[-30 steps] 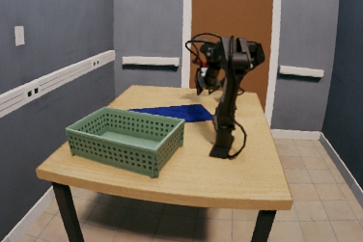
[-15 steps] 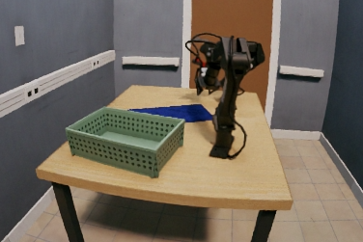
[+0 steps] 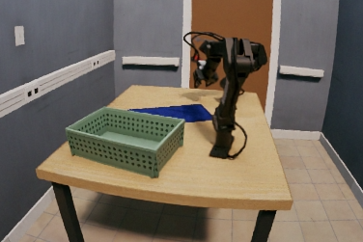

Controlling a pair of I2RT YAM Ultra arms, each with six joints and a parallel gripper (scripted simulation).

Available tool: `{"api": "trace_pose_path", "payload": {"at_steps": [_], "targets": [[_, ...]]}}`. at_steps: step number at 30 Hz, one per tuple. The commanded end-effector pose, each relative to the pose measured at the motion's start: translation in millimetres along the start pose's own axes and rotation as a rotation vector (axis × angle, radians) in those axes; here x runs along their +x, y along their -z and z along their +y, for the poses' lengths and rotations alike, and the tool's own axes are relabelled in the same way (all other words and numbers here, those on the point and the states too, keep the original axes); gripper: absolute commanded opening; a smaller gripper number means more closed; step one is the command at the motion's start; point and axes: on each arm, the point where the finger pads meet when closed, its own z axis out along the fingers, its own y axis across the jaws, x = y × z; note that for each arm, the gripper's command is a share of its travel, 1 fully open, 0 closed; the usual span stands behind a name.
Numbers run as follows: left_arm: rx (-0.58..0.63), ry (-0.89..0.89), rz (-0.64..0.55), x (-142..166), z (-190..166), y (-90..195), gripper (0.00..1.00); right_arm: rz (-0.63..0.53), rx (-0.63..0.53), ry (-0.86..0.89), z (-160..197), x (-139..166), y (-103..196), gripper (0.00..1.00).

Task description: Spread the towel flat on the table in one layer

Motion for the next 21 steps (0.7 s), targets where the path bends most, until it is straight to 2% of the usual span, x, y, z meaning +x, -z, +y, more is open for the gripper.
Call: {"api": "trace_pose_path", "payload": {"at_steps": [1,7,9,10,13,18,21], "targets": [[-0.102,0.115,0.031,23.4,34.9,14.8,0.64,-0.016,0.045,-0.065,-25.2,-7.7,13.7,0.64],[-0.218,0.278,0.027,44.1,77.0,30.4,0.64,0.011,0.162,-0.228,-75.3,-10.5,16.1,0.64],[-0.218,0.278,0.027,44.1,77.0,30.4,0.64,0.011,0.162,-0.228,-75.3,-10.5,16.1,0.64],[-0.227,0.313,-0.015,33.2,83.2,42.3,0.64,0.011,0.181,-0.255,-83.7,-11.3,17.3,0.64],[-0.295,0.387,0.025,57.9,104.9,41.0,0.64,-0.015,0.245,-0.332,-111.0,-19.6,21.0,0.64],[-0.383,0.512,0.003,67.7,139.4,58.8,0.64,-0.014,0.344,-0.466,-153.4,-23.0,26.9,0.64],[-0.430,0.593,0.025,84.7,157.6,60.8,0.64,-0.013,0.417,-0.562,-180.8,-23.5,31.5,0.64]]}}
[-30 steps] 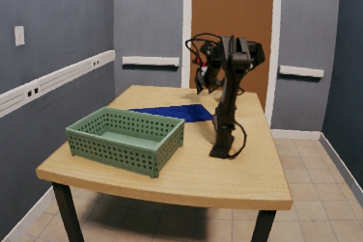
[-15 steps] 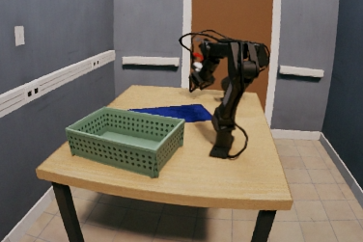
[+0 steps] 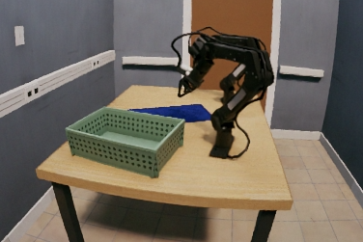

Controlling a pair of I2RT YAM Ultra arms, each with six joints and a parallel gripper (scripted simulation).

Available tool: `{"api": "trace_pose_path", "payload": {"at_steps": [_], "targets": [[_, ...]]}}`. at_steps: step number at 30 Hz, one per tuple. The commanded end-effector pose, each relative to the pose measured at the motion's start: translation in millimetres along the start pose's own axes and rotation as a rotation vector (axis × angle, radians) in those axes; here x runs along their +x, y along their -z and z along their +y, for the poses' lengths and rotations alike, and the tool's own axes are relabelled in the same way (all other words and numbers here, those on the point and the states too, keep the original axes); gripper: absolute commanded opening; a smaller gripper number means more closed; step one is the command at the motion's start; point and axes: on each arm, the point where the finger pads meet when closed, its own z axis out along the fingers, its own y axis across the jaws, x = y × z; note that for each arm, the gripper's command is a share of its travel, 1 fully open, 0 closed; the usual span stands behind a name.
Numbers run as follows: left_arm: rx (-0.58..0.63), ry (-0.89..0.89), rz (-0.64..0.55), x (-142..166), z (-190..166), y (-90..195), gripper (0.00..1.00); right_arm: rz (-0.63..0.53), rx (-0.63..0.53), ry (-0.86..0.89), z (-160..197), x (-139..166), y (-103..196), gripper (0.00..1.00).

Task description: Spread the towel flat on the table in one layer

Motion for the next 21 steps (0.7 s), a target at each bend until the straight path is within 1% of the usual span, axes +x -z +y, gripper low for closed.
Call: {"api": "trace_pose_path", "payload": {"at_steps": [1,3,5,6,7,9,10,12,15,21], "targets": [[-0.066,0.084,0.011,5.2,32.9,-0.1,0.64,-0.038,0.057,-0.088,-21.3,-28.6,-1.1,0.64],[-0.096,0.145,-0.014,-4.9,48.0,5.1,0.64,-0.038,0.050,-0.096,-26.5,-34.3,-3.3,0.64],[-0.096,0.145,-0.014,-4.9,48.0,5.1,0.64,-0.038,0.050,-0.096,-26.5,-34.3,-3.3,0.64],[-0.107,0.178,-0.042,-12.8,54.8,5.2,0.64,-0.044,0.048,-0.092,-25.5,-33.8,-0.2,0.64],[-0.126,0.205,-0.046,-14.7,63.2,5.5,0.64,-0.048,0.042,-0.084,-22.2,-31.0,4.9,0.64],[-0.161,0.247,-0.039,-17.3,79.9,2.8,0.64,-0.048,0.042,-0.083,-22.1,-31.1,4.9,0.64],[-0.164,0.245,-0.036,-14.8,88.6,1.3,0.64,-0.022,0.052,-0.085,-24.6,-25.3,-4.3,0.64],[-0.169,0.242,-0.006,-14.3,105.8,-6.2,0.64,-0.022,0.052,-0.085,-24.6,-25.3,-4.3,0.64],[-0.172,0.239,-0.027,-23.8,132.3,-2.5,0.64,-0.022,0.052,-0.085,-24.6,-25.3,-4.3,0.64],[-0.172,0.239,-0.028,-24.2,136.4,-2.7,0.64,-0.022,0.052,-0.085,-24.6,-25.3,-4.3,0.64]]}}
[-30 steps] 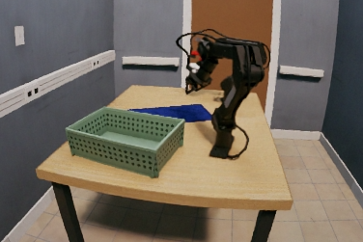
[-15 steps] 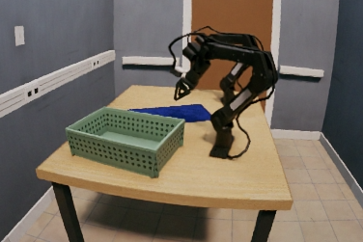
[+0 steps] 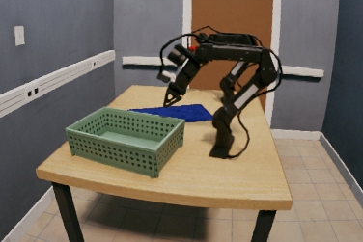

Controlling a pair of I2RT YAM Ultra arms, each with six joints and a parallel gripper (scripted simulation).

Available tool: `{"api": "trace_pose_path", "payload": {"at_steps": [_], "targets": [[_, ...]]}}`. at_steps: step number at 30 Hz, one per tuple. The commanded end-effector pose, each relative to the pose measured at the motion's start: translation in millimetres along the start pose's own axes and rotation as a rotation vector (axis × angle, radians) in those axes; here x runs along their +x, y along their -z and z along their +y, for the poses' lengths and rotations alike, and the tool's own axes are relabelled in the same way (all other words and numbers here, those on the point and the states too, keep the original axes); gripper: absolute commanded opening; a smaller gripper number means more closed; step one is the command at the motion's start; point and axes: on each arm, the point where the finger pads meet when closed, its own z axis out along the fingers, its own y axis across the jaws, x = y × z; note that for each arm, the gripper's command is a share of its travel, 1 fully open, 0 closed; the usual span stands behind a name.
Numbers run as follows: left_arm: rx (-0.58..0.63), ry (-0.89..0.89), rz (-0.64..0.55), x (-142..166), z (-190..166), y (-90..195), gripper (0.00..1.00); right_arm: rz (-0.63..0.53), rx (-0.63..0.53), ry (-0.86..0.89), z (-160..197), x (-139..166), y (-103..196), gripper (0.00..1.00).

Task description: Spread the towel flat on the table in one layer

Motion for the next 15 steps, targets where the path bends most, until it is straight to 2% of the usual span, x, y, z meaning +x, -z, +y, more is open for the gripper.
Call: {"api": "trace_pose_path", "payload": {"at_steps": [1,15], "targets": [[0.074,-0.061,-0.053,-20.0,-10.0,4.9,0.64,-0.011,-0.005,0.000,1.0,-3.2,2.8,0.64],[0.076,-0.064,-0.059,-20.4,-10.9,6.4,0.64,-0.011,-0.005,0.000,1.0,-3.2,2.8,0.64]]}}
